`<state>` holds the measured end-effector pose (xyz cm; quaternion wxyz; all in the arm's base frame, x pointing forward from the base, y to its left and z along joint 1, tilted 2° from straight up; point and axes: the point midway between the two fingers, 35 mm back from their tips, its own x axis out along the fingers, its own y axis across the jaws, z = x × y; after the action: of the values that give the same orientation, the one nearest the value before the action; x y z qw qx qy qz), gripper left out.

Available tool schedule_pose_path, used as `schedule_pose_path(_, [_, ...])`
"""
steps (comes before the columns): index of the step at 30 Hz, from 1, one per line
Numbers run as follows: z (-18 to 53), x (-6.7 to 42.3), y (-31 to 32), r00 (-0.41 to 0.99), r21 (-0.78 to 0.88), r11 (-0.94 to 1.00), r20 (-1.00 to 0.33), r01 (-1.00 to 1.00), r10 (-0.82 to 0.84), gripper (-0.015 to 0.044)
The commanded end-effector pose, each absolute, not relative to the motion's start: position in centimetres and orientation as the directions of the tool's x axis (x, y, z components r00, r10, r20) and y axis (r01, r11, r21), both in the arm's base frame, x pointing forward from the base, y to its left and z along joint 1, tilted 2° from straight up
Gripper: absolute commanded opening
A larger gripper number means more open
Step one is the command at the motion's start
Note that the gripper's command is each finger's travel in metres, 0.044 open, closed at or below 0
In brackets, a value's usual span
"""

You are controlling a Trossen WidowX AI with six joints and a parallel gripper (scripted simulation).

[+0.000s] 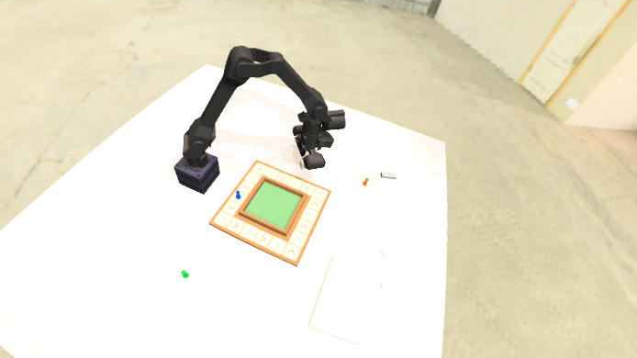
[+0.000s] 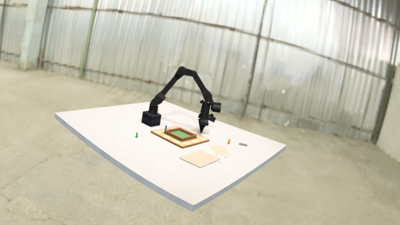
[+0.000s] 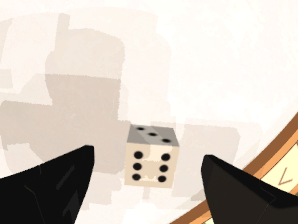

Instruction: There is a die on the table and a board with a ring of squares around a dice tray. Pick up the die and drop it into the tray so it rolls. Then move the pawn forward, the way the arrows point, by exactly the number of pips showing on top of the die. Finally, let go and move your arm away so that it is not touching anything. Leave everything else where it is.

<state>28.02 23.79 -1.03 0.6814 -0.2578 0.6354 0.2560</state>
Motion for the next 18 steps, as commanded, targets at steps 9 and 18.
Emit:
schedule_pose_path(9, [-2.36, 27.94, 23.62, 0.059, -0.029, 0.739, -0.998, -0.673, 0.014, 0.017])
schedule_pose_path(18, [-2.36, 27.94, 23.62, 0.059, -0.029, 0.739, -0.998, -0.673, 0.014, 0.0071])
